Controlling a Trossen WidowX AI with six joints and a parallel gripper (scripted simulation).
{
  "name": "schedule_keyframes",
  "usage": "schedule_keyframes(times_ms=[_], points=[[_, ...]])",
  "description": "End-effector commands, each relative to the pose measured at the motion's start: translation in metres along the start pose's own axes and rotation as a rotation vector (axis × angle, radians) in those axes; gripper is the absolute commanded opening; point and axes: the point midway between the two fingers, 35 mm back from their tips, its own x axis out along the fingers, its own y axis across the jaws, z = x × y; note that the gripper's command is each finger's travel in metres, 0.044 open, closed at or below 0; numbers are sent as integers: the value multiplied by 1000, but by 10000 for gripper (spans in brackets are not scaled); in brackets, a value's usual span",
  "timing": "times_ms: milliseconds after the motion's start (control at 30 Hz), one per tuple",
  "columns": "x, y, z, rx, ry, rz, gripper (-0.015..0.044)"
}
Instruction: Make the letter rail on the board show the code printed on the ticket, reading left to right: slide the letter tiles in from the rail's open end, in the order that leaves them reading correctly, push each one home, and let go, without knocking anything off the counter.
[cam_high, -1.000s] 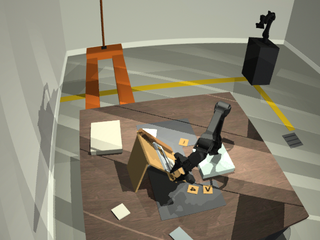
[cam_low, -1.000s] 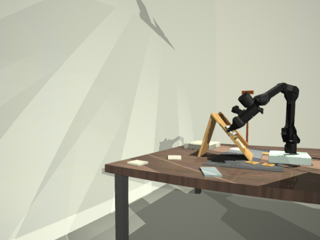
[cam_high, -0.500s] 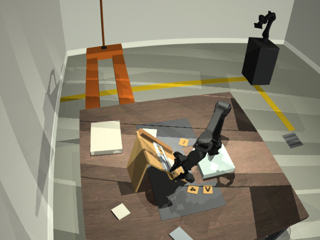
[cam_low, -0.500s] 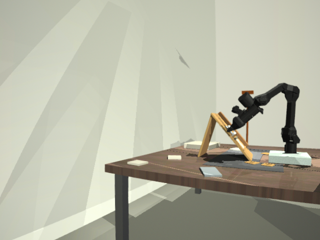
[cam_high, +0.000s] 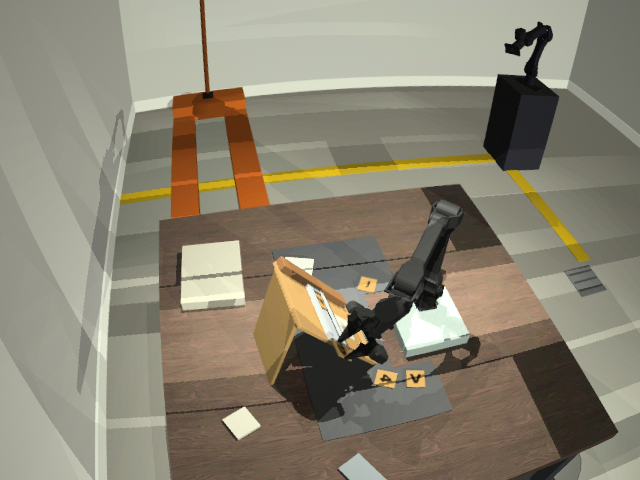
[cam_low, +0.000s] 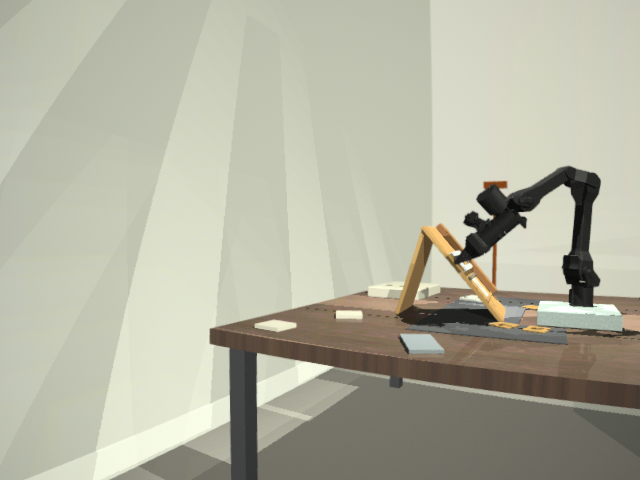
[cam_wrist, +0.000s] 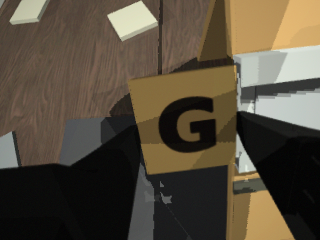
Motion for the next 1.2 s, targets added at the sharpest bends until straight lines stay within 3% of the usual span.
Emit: schedule_keyframes(times_ms=[0, 1167], points=[[-1, -2, 0, -2, -3, 5, 0], [-1, -20, 0, -3, -3, 3, 0]])
